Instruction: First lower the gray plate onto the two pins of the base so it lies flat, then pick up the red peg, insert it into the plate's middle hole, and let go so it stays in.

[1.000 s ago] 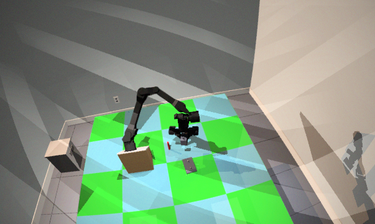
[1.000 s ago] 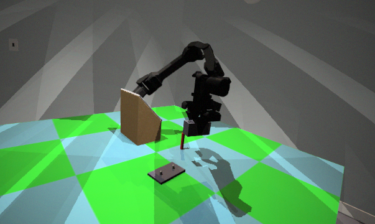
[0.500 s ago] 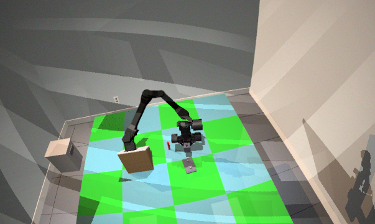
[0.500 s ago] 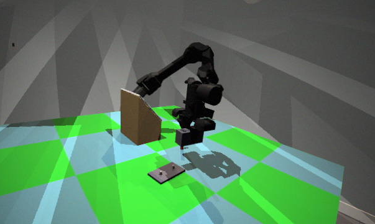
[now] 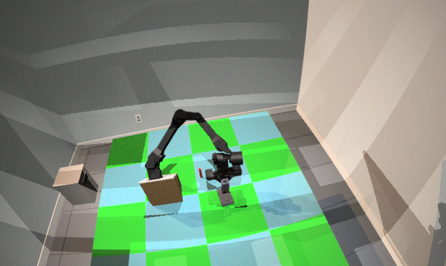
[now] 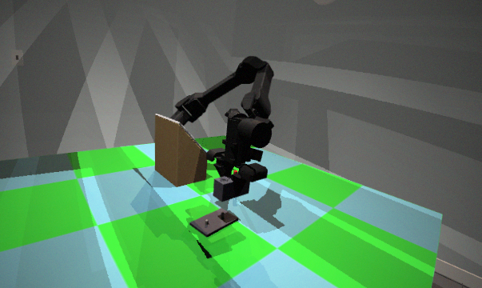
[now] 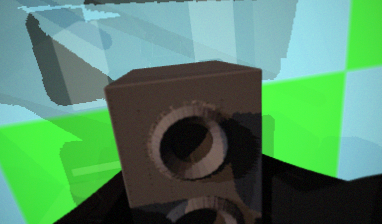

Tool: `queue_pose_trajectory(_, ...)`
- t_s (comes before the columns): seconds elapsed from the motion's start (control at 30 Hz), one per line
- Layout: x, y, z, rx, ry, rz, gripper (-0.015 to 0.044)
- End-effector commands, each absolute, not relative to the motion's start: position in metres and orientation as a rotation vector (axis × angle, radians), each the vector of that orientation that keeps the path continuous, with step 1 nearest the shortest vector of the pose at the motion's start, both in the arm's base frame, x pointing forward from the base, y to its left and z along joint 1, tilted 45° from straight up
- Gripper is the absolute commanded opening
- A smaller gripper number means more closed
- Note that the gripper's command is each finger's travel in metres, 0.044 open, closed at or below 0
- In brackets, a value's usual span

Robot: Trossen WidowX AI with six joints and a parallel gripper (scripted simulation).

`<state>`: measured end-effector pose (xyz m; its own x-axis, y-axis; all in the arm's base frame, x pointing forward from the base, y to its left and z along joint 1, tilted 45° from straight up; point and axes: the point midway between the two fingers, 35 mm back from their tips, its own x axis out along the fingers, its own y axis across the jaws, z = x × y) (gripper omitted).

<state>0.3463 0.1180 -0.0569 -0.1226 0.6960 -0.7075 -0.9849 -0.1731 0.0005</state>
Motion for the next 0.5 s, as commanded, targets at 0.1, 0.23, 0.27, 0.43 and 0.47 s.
queue_pose_trajectory(0.1, 0.343, 0.111, -0.083, -0.732, 0.526, 1.673, 0.0)
queue_pose_trajectory(0.23, 0.342, 0.107, -0.096, -0.756, 0.499, 1.685, 0.0)
queue_pose_trajectory(0.27, 0.341, 0.106, -0.099, -0.762, 0.492, 1.688, 0.0)
queue_pose_trajectory(0.43, 0.34, 0.104, -0.107, -0.777, 0.475, 1.696, 0.0)
queue_pose_trajectory(0.47, 0.34, 0.104, -0.107, -0.777, 0.475, 1.696, 0.0)
